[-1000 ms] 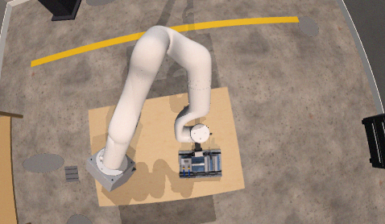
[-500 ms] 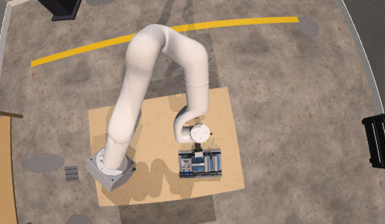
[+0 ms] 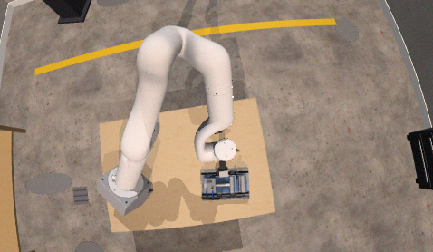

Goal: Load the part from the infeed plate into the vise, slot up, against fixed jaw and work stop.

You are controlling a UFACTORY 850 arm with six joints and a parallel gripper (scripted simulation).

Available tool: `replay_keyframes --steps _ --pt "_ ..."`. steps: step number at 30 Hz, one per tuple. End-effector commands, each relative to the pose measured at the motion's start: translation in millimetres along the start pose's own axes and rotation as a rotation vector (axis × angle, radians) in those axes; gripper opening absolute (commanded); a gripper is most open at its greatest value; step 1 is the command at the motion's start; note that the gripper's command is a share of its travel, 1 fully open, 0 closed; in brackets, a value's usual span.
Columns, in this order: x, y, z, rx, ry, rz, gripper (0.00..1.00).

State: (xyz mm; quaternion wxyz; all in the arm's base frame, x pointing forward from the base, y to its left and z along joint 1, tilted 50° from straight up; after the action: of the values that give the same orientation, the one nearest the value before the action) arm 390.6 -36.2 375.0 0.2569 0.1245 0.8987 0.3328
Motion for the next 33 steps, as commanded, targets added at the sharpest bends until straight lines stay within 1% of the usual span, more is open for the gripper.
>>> replay_keyframes --steps 1,23,33 --pt "-0.4 0.1 -3.1 0.000 -0.001 0.000 0.00" --pt "-0.6 0.0 -5.0 0.000 -0.002 0.000 0.00" --pt "-2.6 -1.0 -5.0 0.004 -0.010 0.002 0.00"
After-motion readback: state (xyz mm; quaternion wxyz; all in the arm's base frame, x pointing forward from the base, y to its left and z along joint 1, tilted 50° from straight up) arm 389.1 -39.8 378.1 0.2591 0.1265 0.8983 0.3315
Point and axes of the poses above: the point where the finger pads meet when closed, its own z axis out along the fingers, its own x axis across the jaws, y = z × x, the point moved 8 cm from there along -z, back along the fingers, and after that the axes turned 13 degrees about z, right-handed, at the moved point
